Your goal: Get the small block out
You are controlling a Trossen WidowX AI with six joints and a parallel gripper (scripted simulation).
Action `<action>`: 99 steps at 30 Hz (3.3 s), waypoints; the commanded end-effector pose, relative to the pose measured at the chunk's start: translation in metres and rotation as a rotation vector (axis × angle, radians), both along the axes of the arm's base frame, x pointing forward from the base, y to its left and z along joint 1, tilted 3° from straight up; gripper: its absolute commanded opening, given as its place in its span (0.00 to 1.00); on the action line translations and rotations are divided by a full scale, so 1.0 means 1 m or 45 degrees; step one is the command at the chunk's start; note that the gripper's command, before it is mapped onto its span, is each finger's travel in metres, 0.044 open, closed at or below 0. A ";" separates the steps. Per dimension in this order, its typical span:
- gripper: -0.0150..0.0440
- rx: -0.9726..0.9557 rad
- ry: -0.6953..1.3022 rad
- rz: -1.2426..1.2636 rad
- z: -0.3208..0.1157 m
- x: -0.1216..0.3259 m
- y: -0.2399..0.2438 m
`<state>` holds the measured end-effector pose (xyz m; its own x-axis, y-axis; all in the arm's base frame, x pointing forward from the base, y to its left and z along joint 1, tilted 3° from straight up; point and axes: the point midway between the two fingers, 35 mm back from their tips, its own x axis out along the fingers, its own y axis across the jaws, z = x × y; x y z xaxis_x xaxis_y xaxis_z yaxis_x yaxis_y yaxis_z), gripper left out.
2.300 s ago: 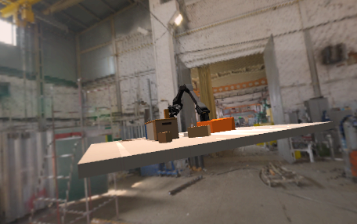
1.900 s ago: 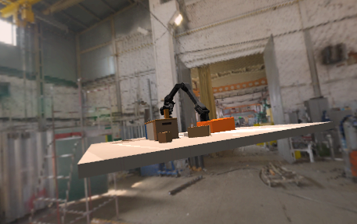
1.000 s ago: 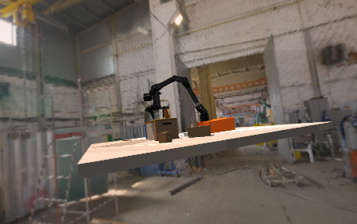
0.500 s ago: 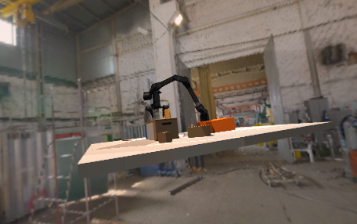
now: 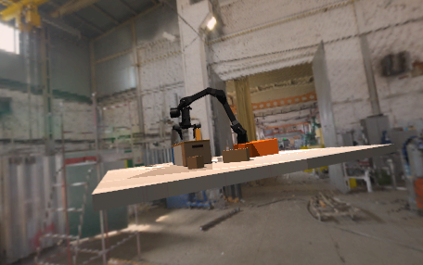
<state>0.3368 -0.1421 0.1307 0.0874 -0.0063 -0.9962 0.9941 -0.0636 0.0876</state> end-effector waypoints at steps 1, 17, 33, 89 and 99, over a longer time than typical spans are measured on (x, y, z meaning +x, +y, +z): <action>0.93 -0.005 0.001 -0.005 0.000 0.000 0.006; 0.93 -0.002 0.001 -0.005 0.000 0.001 0.032; 0.93 0.007 0.002 0.000 0.000 0.001 0.047; 0.93 -0.298 0.640 3.931 -0.012 -0.025 0.193; 0.93 -0.298 0.639 3.931 -0.029 -0.022 0.194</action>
<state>0.3148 0.0524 0.1069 0.0612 -0.3041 -0.9507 -0.9934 0.0739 -0.0876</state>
